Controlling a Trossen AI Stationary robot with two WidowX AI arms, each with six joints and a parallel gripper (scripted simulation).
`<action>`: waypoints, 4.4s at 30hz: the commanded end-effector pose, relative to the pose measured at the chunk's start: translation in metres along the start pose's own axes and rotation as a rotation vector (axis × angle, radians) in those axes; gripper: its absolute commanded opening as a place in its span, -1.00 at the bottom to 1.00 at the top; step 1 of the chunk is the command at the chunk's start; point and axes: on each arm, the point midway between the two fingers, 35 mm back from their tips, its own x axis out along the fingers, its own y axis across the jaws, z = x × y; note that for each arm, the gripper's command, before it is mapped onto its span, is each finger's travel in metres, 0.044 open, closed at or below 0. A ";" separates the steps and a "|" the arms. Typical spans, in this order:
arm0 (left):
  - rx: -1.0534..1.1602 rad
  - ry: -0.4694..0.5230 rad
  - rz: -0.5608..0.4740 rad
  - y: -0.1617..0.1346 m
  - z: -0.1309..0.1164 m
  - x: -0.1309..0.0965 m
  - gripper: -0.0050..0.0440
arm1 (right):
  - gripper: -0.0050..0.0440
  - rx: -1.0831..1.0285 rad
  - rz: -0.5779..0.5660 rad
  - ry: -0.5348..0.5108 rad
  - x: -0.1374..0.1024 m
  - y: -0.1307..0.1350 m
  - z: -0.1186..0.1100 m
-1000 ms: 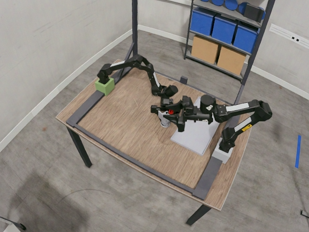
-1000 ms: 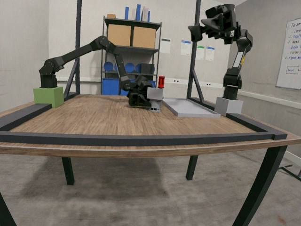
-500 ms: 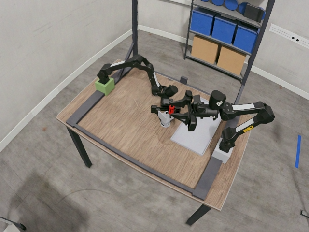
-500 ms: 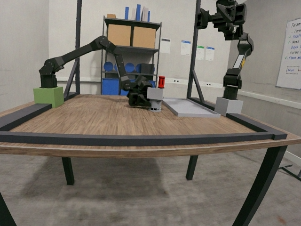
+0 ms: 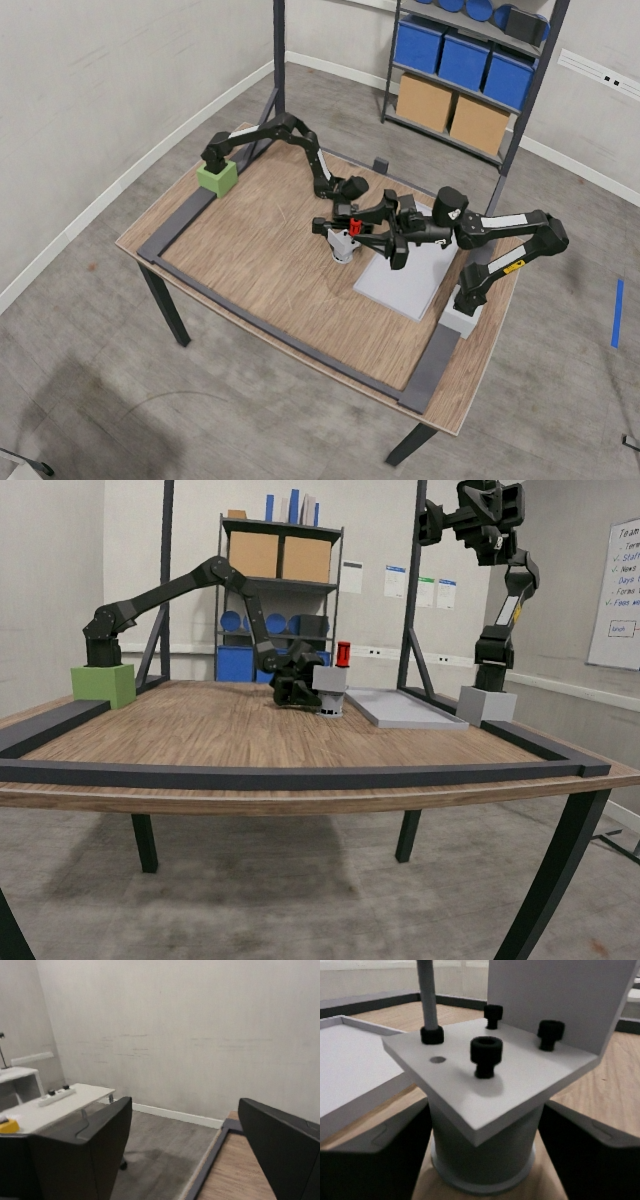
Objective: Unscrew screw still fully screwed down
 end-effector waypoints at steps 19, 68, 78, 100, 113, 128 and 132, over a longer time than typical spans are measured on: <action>0.929 -0.033 0.020 0.001 0.016 -0.002 0.43 | 0.20 0.034 0.000 -0.012 0.002 0.005 0.015; 2.747 -0.048 -0.086 -0.015 0.001 0.008 0.43 | 0.20 0.034 0.000 -0.012 0.002 0.005 0.015; 2.727 -0.142 -0.347 -0.045 -0.025 0.023 0.43 | 0.20 0.034 0.000 -0.012 0.002 0.005 0.015; 2.691 -0.279 -0.802 -0.100 -0.072 0.028 0.43 | 0.20 0.034 0.000 -0.012 0.002 0.005 0.015; 2.637 -0.381 -1.129 -0.138 -0.104 0.019 0.43 | 0.20 0.034 0.000 -0.012 0.002 0.005 0.015; 2.557 -0.485 -1.524 -0.178 -0.138 -0.006 0.43 | 0.20 0.034 0.000 -0.012 0.002 0.005 0.015; 2.557 -0.485 -1.524 -0.178 -0.138 -0.006 0.43 | 0.20 0.034 0.000 -0.012 0.002 0.005 0.015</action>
